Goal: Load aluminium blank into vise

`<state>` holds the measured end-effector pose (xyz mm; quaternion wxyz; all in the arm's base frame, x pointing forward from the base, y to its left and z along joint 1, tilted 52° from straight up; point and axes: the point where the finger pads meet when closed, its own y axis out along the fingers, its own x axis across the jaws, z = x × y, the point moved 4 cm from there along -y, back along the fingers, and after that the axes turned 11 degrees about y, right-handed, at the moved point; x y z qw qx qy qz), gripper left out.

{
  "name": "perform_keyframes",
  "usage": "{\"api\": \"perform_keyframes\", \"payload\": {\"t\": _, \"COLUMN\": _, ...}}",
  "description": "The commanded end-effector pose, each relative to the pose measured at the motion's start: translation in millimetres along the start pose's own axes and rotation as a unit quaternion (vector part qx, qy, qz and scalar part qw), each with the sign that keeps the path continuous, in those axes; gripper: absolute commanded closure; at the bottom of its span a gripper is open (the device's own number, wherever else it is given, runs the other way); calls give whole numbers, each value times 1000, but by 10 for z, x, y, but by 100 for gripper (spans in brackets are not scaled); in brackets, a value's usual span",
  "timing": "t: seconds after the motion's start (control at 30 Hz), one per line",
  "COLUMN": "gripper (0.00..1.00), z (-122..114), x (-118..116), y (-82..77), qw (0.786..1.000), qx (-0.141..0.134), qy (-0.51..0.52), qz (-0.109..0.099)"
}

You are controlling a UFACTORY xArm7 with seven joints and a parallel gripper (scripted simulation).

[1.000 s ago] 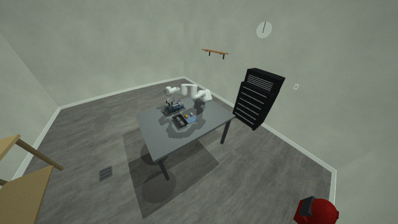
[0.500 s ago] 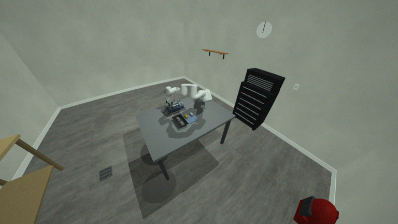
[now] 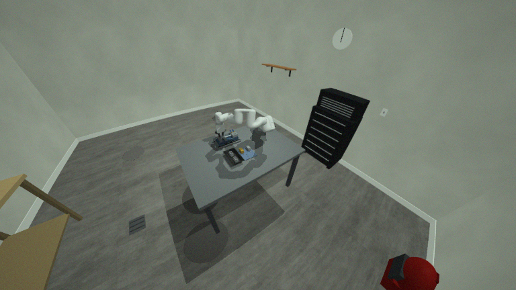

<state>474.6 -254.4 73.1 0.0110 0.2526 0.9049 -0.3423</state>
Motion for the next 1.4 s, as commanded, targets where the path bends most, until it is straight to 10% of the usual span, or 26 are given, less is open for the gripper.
{"api": "perform_keyframes", "payload": {"t": 0.0, "gripper": 100, "z": 10, "x": -10, "y": -26, "qw": 1000, "qx": 2, "qy": 0, "qz": 2}}
{"api": "perform_keyframes", "payload": {"t": 0.57, "gripper": 100, "z": 10, "x": -10, "y": -24, "qw": 1000, "qx": 2, "qy": 0, "qz": 2}}
{"api": "perform_keyframes", "payload": {"t": 0.6, "gripper": 31, "z": 10, "x": -10, "y": -24, "qw": 1000, "qx": 2, "qy": 0, "qz": 2}}
{"api": "perform_keyframes", "payload": {"t": 1.37, "gripper": 31, "z": 10, "x": -10, "y": -24, "qw": 1000, "qx": 2, "qy": 0, "qz": 2}}
